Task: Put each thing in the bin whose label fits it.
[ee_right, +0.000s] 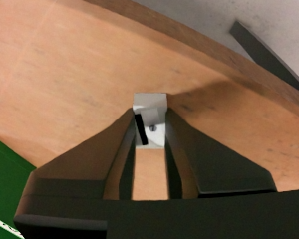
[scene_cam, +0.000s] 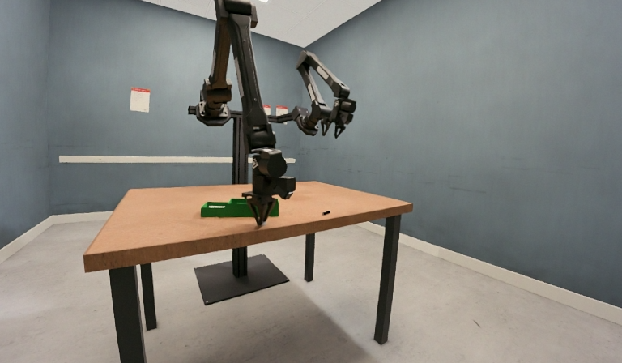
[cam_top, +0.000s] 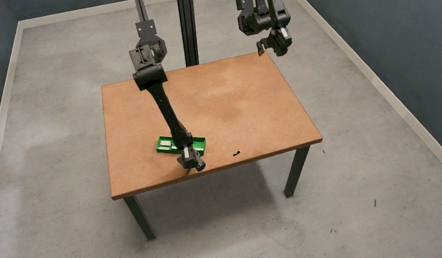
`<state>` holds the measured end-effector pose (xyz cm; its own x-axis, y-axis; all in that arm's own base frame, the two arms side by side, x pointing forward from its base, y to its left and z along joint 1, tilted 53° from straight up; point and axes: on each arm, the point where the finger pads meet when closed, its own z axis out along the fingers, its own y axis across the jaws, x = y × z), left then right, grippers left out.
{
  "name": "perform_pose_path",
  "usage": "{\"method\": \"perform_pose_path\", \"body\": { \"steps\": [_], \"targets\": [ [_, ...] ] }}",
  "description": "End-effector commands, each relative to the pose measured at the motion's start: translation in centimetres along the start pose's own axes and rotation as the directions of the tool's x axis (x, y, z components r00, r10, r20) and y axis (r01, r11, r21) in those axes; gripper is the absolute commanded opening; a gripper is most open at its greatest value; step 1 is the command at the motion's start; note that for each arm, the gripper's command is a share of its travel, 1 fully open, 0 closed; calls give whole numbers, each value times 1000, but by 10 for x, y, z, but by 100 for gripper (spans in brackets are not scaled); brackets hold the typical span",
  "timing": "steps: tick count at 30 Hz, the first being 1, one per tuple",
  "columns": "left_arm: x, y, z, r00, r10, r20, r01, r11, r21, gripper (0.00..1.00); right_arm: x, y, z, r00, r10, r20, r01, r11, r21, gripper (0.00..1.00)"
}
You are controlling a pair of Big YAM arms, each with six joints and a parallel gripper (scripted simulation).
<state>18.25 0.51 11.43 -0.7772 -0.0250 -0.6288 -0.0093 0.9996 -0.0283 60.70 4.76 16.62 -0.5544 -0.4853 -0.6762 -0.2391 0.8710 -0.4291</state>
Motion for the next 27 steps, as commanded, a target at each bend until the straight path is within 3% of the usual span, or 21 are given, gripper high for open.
{"method": "perform_pose_path", "body": {
  "steps": [1,20,27],
  "targets": [
    [-20,0,-19,999,-1,48,1,1000,-2,100,-2,-11,-3,1000,2,10,-2,1000,15,10],
    [-20,0,-19,999,-1,48,1,1000,-2,100,-4,-4,-3,1000,1,11,-2,1000,6,10],
    [-20,0,-19,999,-1,48,1,1000,-2,100,-6,1,-28,1000,0,14,0,1000,-1,10]
  ]
}}
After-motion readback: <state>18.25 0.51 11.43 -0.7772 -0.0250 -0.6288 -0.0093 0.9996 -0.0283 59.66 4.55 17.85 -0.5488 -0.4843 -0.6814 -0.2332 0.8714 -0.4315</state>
